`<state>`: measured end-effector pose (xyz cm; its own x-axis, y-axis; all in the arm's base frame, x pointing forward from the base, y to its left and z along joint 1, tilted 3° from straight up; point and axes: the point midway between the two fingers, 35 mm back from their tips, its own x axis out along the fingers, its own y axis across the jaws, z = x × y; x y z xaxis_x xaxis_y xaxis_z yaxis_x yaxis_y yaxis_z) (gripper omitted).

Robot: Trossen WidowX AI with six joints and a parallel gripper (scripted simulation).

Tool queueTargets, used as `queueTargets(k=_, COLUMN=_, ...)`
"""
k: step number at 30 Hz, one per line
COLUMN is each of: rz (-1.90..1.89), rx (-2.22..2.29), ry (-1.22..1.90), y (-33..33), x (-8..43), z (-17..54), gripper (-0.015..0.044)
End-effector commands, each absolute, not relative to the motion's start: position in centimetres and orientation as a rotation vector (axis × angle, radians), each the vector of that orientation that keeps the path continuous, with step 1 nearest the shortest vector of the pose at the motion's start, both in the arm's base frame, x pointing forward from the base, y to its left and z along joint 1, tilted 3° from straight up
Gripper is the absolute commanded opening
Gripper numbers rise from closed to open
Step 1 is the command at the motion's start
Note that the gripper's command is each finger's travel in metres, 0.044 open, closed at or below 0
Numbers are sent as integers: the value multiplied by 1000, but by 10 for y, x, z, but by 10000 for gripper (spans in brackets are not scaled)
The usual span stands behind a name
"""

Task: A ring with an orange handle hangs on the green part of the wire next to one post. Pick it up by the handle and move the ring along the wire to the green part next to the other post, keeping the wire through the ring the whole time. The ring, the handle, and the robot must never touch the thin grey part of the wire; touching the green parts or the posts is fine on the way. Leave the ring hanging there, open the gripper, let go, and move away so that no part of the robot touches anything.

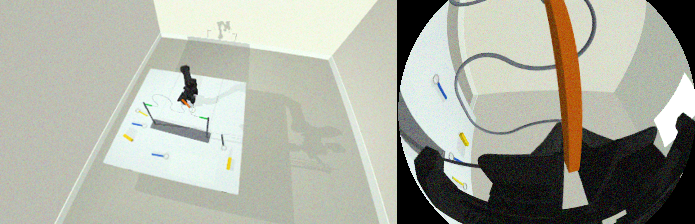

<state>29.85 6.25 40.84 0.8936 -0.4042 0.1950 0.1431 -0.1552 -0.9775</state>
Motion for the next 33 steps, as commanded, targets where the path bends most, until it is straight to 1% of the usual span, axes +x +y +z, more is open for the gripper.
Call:
queueTargets(k=1, rz=-491, rx=-1718, ry=194, y=64, x=299, z=408, gripper=-150)
queueTargets(k=21, rz=-538, rx=-1891, ry=147, y=64, x=299, z=415, gripper=-150)
queueTargets(k=33, rz=-527, rx=-1843, ry=162, y=57, x=300, z=399, gripper=-150)
